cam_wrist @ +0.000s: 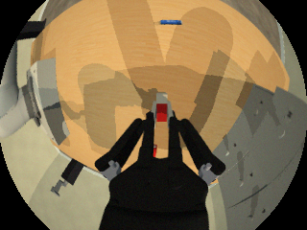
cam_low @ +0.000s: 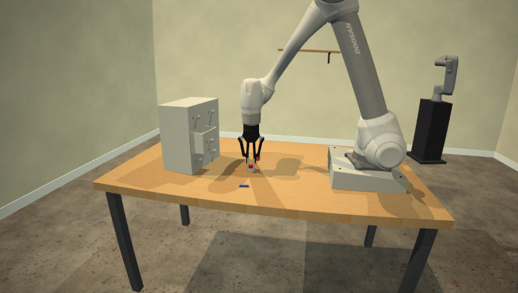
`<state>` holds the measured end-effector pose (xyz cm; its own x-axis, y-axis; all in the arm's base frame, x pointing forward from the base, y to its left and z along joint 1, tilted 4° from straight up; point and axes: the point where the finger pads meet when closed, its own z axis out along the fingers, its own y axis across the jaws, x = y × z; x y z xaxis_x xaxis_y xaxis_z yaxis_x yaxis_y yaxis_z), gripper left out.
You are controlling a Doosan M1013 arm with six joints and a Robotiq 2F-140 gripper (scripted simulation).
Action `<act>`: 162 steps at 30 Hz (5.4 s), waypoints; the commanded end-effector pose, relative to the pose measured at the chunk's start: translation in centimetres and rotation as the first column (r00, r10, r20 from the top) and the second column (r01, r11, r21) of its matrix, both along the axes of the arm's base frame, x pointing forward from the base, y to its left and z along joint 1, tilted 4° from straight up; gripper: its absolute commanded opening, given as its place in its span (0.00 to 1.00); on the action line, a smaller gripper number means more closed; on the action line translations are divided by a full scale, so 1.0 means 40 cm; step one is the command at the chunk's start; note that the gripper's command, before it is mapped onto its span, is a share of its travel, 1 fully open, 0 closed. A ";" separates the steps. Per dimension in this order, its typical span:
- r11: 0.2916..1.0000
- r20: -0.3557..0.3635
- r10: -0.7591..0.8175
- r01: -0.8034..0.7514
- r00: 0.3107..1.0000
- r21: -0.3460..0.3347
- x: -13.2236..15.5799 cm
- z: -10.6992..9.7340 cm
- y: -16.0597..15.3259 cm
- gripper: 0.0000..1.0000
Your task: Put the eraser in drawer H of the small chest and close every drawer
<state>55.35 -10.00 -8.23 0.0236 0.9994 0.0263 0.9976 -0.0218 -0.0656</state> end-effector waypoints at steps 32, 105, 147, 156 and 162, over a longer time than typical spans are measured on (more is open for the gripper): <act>0.938 0.014 0.345 -0.345 0.939 0.021 0.055 0.248 0.027 0.11; 0.326 0.070 0.942 -0.945 0.328 0.043 0.173 0.618 0.109 0.11; 0.296 0.054 0.952 -0.858 0.302 -0.419 0.149 0.602 0.117 0.11; 0.258 0.042 0.955 -0.753 0.293 -0.605 0.138 0.595 0.121 0.11; 0.247 0.038 0.956 -0.723 0.292 -0.645 0.135 0.594 0.121 0.11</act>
<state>60.79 -5.00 15.56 -0.7613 0.2787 -0.5854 0.3279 0.9444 0.0232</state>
